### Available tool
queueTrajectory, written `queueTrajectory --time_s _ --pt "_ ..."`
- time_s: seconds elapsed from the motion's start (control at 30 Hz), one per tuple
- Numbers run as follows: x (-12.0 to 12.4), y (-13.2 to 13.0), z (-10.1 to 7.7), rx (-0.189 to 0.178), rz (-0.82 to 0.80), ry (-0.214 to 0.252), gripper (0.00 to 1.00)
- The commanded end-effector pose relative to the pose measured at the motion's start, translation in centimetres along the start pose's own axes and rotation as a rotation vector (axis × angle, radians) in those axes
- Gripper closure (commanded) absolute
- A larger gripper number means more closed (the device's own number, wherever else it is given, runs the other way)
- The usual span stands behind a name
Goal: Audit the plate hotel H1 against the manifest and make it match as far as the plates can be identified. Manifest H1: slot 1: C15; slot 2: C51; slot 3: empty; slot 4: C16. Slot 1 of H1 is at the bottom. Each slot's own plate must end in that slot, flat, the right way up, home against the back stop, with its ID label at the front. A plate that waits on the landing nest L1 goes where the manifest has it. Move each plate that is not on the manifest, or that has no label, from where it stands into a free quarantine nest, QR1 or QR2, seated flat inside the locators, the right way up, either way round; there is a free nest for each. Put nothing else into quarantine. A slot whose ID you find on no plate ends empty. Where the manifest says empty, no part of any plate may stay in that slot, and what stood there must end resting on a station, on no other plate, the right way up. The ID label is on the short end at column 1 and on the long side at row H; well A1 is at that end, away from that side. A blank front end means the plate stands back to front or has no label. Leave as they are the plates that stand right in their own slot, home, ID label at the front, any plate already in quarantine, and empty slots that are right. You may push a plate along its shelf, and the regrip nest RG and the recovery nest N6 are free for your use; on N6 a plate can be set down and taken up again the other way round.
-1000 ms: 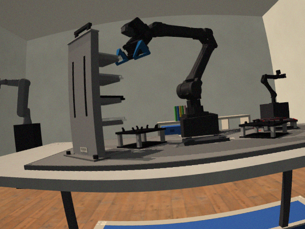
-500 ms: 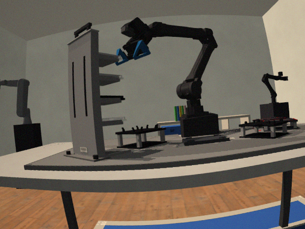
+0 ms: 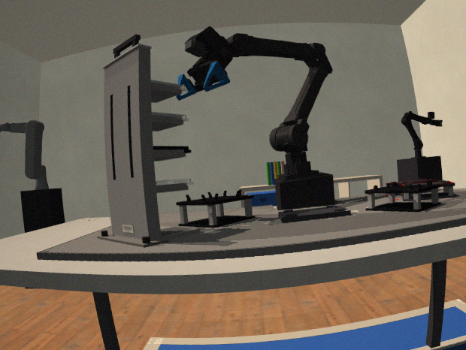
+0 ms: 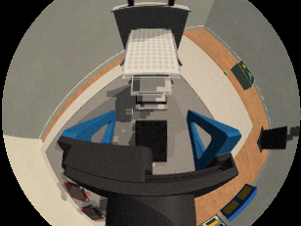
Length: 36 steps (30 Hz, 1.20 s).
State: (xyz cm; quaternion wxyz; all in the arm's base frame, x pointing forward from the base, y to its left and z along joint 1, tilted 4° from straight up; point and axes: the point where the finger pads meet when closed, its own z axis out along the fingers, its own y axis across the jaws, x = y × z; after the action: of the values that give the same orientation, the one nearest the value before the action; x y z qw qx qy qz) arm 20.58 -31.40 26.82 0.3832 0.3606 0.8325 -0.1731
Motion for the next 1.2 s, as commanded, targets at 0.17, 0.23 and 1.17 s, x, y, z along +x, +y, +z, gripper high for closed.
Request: queueTrajectory --time_s 0.17,0.23,1.17 --pt "0.4 -0.3 -1.4 0.008 -0.005 -0.014 0.0" --pt "0.0 -0.3 -2.0 0.01 -0.007 -0.025 0.0" --pt "3.2 -0.2 0.2 0.004 -0.009 -0.02 0.0"
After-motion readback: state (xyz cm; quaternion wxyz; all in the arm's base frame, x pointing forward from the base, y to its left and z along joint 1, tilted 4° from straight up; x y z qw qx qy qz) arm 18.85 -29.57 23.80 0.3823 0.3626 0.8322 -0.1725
